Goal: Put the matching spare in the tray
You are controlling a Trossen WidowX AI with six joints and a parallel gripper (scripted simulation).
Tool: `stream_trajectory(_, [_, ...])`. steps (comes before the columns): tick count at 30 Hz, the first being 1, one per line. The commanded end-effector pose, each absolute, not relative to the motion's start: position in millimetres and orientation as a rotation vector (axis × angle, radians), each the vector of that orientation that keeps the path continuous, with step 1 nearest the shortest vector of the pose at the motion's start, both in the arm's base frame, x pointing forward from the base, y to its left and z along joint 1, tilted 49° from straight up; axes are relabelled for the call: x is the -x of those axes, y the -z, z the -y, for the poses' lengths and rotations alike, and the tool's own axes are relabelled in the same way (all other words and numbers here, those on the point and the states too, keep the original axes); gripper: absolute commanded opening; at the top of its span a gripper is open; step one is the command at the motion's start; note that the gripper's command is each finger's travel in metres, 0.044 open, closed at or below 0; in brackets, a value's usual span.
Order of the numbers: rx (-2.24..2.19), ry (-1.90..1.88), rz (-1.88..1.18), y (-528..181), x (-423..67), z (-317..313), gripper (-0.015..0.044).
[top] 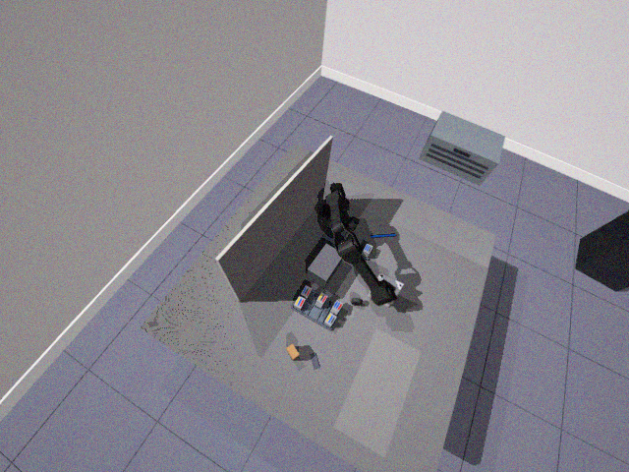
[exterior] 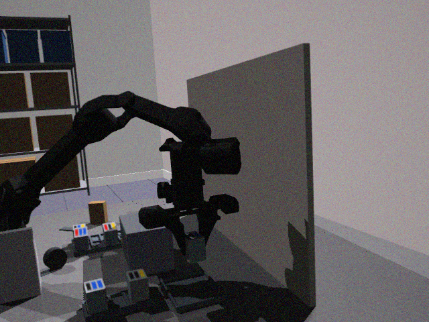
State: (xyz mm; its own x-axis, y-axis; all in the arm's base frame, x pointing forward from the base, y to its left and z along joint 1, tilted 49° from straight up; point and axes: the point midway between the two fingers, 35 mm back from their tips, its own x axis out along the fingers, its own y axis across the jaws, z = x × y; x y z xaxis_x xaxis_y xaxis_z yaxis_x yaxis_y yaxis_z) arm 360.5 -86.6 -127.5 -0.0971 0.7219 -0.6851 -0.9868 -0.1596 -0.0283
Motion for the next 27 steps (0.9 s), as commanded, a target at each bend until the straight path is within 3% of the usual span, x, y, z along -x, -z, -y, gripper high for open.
stream_trajectory(1, [0.658,-1.629,-0.53,130.9,-358.5,82.1,0.0])
stream_trajectory(27, [0.657,-1.63,-0.528,145.0,-354.8,65.4,0.0])
